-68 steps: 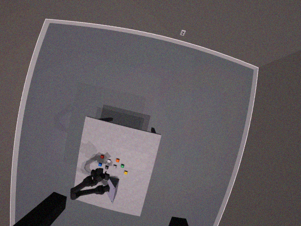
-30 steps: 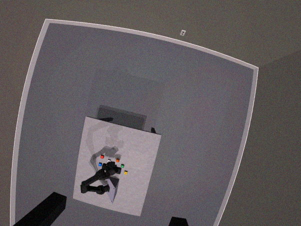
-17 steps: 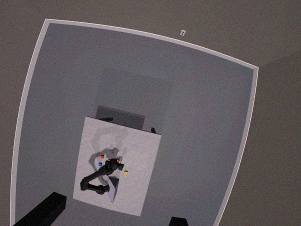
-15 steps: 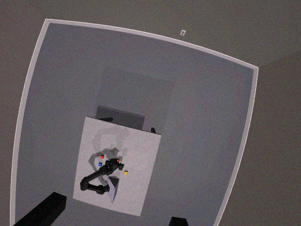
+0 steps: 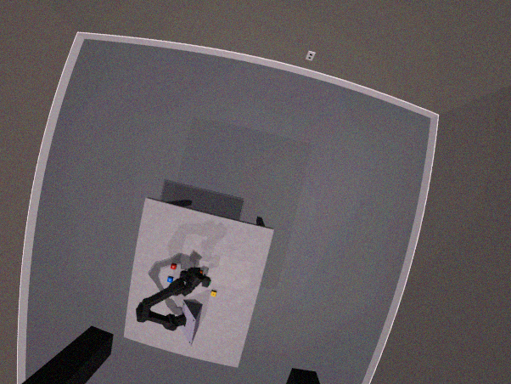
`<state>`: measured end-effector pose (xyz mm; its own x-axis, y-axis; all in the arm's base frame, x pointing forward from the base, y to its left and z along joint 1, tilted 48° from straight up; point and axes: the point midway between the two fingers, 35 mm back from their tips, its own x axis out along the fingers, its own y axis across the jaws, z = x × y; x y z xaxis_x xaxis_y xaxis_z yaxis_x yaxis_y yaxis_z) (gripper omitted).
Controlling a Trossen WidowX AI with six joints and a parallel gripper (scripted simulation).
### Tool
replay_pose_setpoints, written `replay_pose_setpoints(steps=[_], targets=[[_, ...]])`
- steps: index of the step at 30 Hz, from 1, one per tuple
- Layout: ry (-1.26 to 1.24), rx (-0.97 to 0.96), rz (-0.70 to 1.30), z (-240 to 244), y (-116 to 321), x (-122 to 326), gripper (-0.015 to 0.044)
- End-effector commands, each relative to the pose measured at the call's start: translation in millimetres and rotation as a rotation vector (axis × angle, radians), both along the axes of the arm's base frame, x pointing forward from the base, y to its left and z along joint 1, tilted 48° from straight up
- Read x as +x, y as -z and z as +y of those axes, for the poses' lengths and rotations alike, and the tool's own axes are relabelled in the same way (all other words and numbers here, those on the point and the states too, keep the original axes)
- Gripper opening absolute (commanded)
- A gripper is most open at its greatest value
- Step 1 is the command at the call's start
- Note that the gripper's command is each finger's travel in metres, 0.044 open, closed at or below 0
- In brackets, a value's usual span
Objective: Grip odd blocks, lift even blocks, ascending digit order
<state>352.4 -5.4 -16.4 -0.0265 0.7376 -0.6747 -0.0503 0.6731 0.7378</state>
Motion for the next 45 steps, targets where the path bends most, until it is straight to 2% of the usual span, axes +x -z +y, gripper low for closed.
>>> replay_pose_setpoints(steps=[1, 4, 15, 45], targets=[[-0.002, 0.006, 0.01, 8.4, 6.5, -2.3, 0.04], [-0.002, 0.006, 0.01, 10.1, 8.0, -2.5, 0.04], [-0.002, 0.006, 0.01, 10.1, 8.0, -2.5, 0.012], [-0.002, 0.006, 0.01, 10.1, 8.0, -2.5, 0.012]])
